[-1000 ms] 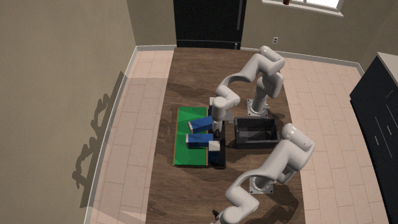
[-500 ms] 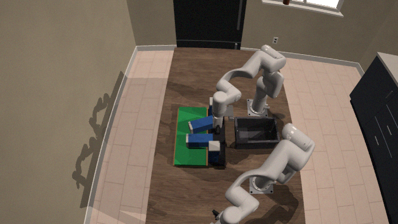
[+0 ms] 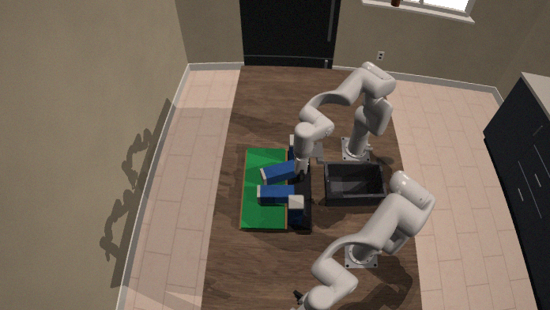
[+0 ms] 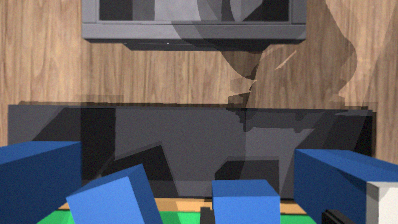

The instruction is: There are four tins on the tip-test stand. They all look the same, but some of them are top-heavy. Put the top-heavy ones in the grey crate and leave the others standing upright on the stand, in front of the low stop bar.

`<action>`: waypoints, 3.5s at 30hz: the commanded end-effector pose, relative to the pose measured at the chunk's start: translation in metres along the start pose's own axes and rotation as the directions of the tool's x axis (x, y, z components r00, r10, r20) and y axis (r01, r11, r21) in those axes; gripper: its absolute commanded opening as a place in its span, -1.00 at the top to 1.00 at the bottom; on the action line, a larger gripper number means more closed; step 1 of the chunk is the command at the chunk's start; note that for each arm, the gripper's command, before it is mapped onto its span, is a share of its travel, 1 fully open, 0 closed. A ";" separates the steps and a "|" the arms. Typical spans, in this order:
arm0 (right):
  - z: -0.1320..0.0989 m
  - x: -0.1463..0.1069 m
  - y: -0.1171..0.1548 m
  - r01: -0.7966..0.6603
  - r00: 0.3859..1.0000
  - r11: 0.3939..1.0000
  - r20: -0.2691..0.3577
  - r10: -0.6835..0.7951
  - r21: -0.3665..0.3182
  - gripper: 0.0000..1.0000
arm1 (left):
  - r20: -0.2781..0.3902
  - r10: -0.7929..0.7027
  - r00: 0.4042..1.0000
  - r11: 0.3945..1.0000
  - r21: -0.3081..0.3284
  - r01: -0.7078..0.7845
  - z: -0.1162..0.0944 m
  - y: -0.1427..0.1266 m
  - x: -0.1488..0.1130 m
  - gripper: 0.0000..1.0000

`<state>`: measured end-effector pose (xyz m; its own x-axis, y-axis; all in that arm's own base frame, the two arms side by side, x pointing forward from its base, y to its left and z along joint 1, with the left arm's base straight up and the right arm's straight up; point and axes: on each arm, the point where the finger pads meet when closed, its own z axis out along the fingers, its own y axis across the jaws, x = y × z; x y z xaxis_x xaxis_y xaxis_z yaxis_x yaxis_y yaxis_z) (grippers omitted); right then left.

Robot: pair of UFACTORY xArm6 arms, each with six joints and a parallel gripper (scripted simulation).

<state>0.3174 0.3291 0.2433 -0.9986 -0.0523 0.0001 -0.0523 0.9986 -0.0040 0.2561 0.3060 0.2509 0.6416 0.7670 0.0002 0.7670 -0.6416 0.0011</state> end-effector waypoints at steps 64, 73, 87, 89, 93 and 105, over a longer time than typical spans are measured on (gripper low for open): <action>-0.116 -0.001 0.001 -0.001 1.000 1.000 0.004 0.001 -0.004 1.00 | -0.004 0.000 1.000 1.000 0.000 0.000 -0.002 0.000 0.001 -1.00; -0.116 0.020 0.045 -0.001 1.000 1.000 0.004 0.001 -0.004 1.00 | -0.004 0.000 1.000 1.000 0.000 0.000 -0.002 0.000 0.001 -1.00; -0.117 0.051 0.111 0.000 1.000 1.000 0.004 0.000 -0.005 1.00 | -0.004 0.000 1.000 1.000 0.000 0.000 -0.002 0.000 0.001 -1.00; -0.117 0.052 0.111 0.000 1.000 1.000 0.004 0.000 -0.005 1.00 | -0.004 0.000 1.000 1.000 0.000 0.000 -0.002 0.000 0.001 -1.00; -0.117 0.052 0.111 0.000 1.000 1.000 0.004 0.000 -0.005 1.00 | -0.004 0.000 1.000 1.000 0.000 0.000 -0.002 0.000 0.001 -1.00; -0.093 0.051 0.112 -0.001 1.000 1.000 0.004 0.001 -0.006 1.00 | -0.004 0.000 1.000 1.000 0.000 0.000 -0.002 0.000 0.001 -1.00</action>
<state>0.2598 0.4382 0.3468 -0.9987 -0.0516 -0.0008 -0.0516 0.9987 -0.0035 0.2561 0.3060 0.2509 0.6416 0.7670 0.0002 0.7670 -0.6416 0.0011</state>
